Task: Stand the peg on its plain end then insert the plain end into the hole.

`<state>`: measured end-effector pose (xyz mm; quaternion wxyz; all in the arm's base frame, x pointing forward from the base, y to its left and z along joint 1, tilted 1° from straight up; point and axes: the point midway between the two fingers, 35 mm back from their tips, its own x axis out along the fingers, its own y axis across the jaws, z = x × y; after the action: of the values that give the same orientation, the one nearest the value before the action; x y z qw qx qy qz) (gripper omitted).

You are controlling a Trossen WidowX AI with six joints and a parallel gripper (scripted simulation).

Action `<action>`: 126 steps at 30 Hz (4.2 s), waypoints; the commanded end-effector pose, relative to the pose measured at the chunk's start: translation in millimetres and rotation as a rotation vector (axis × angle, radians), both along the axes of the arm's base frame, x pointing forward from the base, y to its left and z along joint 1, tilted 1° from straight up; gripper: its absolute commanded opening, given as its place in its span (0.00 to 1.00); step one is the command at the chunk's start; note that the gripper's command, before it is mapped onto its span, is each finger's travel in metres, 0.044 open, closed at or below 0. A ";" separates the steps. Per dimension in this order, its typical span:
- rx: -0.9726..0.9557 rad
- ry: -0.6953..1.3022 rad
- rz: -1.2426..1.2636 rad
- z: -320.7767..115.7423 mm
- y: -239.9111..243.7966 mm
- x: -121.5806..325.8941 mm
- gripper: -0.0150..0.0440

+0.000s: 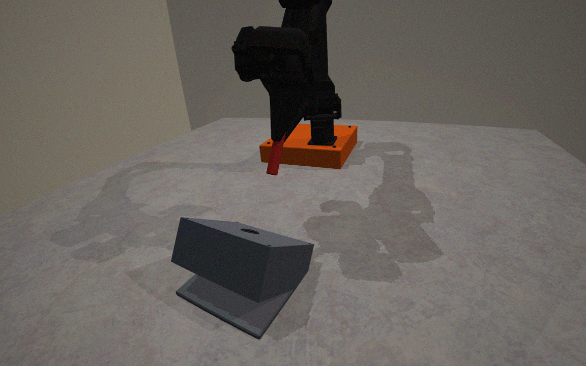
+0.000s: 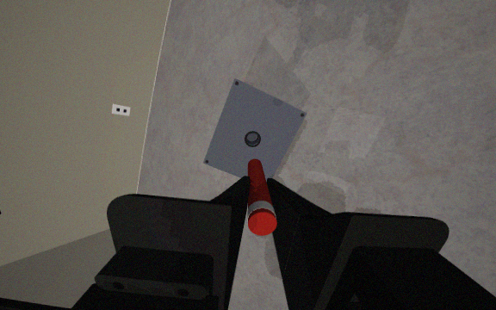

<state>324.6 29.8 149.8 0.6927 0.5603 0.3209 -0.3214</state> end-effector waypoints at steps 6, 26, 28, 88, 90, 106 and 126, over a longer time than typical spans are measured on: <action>0.004 -0.002 -0.022 -14.8 -5.3 10.5 0.25; 0.006 -0.021 -0.045 -34.6 -13.6 27.0 0.25; 0.006 -0.021 -0.045 -34.7 -13.6 27.0 0.25; 0.011 -0.031 -0.059 -55.7 -16.3 41.2 0.25; 0.011 -0.031 -0.059 -56.4 -16.4 41.8 0.25; 0.011 -0.031 -0.059 -61.4 -16.8 45.9 0.25; 0.011 -0.032 -0.059 -67.4 -17.3 51.8 0.25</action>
<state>375.3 12.1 85.5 0.6846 0.5804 0.2915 -0.3310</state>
